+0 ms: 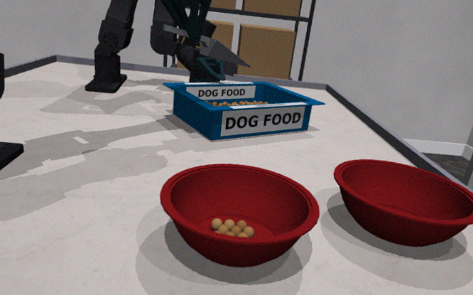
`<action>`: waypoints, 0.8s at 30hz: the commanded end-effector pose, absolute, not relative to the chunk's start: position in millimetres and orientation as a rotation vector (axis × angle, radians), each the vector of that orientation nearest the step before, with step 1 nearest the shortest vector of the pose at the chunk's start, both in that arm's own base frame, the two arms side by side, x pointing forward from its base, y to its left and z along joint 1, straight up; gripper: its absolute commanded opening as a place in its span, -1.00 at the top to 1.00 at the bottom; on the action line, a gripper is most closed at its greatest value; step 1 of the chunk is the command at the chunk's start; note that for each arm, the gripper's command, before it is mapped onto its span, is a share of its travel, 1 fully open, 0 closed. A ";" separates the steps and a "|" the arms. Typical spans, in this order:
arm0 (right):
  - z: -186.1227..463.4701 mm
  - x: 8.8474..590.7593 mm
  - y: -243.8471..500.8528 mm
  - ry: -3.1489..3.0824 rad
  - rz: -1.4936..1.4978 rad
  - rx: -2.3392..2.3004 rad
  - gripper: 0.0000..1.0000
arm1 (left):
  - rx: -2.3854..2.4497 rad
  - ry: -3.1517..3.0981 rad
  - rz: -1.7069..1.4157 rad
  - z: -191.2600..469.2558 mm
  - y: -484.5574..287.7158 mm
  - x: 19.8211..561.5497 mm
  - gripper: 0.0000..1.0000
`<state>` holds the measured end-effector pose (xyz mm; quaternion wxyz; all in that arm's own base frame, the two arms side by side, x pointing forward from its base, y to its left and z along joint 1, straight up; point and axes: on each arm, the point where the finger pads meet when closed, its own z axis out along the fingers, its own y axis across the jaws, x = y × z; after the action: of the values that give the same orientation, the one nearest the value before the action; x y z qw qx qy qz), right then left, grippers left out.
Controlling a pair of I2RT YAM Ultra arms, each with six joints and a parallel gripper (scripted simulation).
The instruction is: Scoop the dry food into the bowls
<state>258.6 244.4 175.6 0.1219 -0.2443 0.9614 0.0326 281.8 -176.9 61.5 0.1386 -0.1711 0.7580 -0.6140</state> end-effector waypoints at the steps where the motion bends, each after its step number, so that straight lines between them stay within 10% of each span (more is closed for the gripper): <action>1: 191.5 263.2 248.3 2.744 0.130 -0.693 1.00 | -0.456 2.161 -1.771 70.6 -177.3 290.2 0.49; 24: 205.1 266.8 254.2 2.706 0.159 -0.686 1.00 | -0.443 2.171 -1.790 88.8 -186.2 289.9 0.49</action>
<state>259.1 244.8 179.7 0.1293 -0.2438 0.9605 0.0362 282.7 -180.5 70.8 0.1343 -0.1772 0.7597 -0.6111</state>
